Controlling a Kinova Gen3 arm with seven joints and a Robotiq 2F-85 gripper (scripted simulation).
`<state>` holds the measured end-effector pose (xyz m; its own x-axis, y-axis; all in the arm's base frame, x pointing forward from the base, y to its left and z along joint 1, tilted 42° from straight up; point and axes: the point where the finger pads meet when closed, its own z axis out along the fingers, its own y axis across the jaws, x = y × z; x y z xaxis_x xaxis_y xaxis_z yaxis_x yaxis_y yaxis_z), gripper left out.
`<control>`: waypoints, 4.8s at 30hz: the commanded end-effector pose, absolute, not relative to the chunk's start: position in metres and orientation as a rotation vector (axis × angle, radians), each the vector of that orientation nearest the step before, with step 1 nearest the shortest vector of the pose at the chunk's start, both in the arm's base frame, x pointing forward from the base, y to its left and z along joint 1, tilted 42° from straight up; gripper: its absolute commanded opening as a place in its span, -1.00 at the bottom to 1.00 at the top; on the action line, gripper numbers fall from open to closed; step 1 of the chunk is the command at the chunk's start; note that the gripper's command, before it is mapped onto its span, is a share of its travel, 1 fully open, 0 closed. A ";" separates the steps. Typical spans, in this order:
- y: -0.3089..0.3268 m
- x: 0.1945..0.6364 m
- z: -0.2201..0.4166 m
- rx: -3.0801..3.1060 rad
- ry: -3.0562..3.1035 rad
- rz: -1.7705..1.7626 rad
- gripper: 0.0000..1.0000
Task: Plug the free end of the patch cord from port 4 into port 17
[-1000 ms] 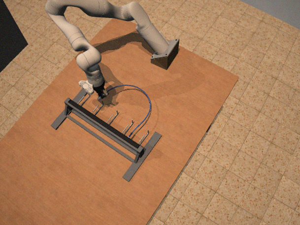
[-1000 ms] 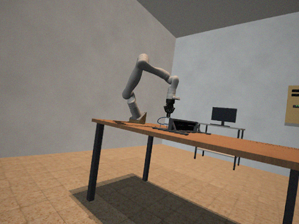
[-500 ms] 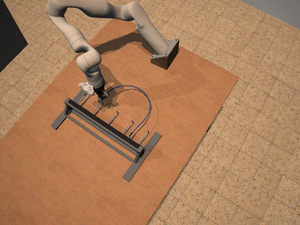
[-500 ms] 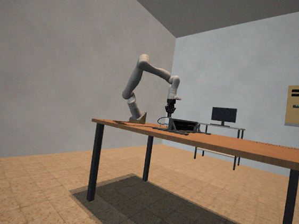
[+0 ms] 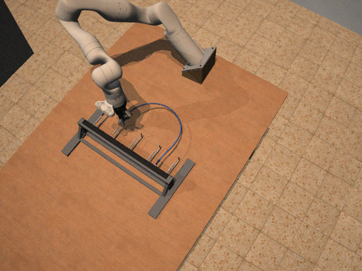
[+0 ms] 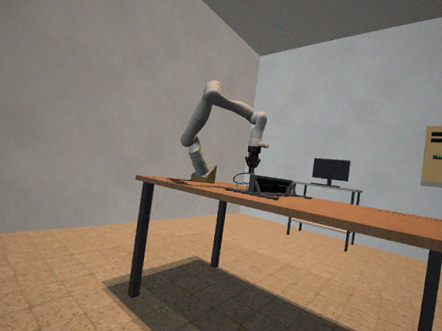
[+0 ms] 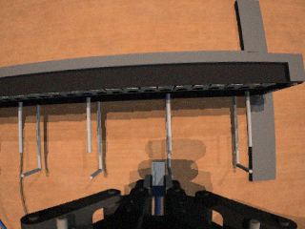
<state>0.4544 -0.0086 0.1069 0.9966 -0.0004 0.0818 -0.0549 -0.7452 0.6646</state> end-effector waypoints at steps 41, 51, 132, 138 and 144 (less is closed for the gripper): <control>-0.003 0.460 0.105 2.410 0.021 0.077 -1.00; -0.002 0.461 0.105 2.410 0.023 0.076 -1.00; -0.016 0.488 0.090 2.410 0.024 0.079 -1.00; -0.018 0.492 0.087 2.410 0.024 0.079 -1.00; -0.020 0.495 0.086 2.410 0.024 0.079 -1.00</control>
<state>0.4942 -0.0201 0.0863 0.9979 0.0393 0.0507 -0.0046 -0.7441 0.6680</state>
